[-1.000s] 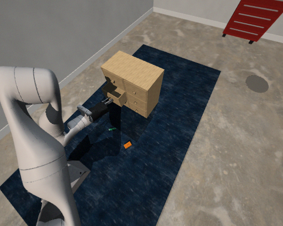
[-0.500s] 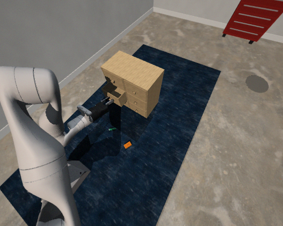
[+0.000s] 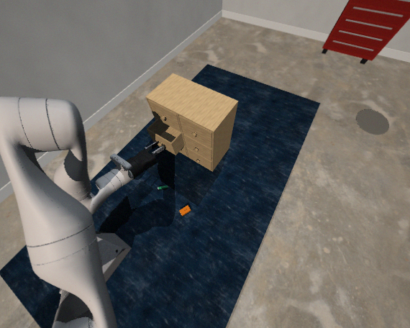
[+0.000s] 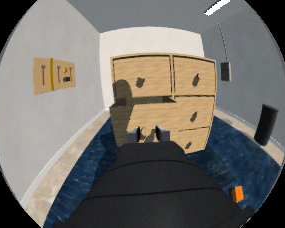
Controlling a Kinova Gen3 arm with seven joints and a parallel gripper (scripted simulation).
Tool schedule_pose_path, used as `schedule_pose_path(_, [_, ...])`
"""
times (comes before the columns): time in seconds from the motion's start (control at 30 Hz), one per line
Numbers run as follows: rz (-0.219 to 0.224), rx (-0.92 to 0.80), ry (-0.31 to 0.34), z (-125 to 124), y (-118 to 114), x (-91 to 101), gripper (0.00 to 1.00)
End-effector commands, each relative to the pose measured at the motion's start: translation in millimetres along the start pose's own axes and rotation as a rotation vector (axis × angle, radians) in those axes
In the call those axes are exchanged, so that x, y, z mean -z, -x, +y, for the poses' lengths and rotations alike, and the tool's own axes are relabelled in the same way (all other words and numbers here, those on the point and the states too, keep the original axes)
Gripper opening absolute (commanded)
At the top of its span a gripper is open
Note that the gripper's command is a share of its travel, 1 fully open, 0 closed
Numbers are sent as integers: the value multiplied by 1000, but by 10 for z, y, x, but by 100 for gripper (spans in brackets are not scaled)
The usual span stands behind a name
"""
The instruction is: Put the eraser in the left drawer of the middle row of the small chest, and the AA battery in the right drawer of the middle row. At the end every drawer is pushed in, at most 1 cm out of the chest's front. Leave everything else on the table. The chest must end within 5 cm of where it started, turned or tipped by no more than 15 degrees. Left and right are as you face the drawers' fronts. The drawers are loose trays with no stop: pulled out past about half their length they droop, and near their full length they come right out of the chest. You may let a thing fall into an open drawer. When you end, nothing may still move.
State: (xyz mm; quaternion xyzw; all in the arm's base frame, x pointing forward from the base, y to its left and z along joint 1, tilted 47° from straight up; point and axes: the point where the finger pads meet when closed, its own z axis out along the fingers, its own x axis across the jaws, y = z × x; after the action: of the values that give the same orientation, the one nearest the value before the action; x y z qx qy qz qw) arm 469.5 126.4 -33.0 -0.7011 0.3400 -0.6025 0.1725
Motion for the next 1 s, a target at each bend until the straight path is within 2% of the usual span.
schedule_pose_path(0.0, [-9,8,-1,44,33,121,67])
schedule_pose_path(0.2, [-9,8,-1,132,30,362,67])
schedule_pose_path(0.53, [-9,8,-1,143,29,435,67])
schedule_pose_path(0.8, [-9,8,-1,131,26,803,67])
schedule_pose_path(0.87, [-9,8,-1,131,26,803,67])
schedule_pose_path(0.97, [-9,8,-1,128,25,902,67])
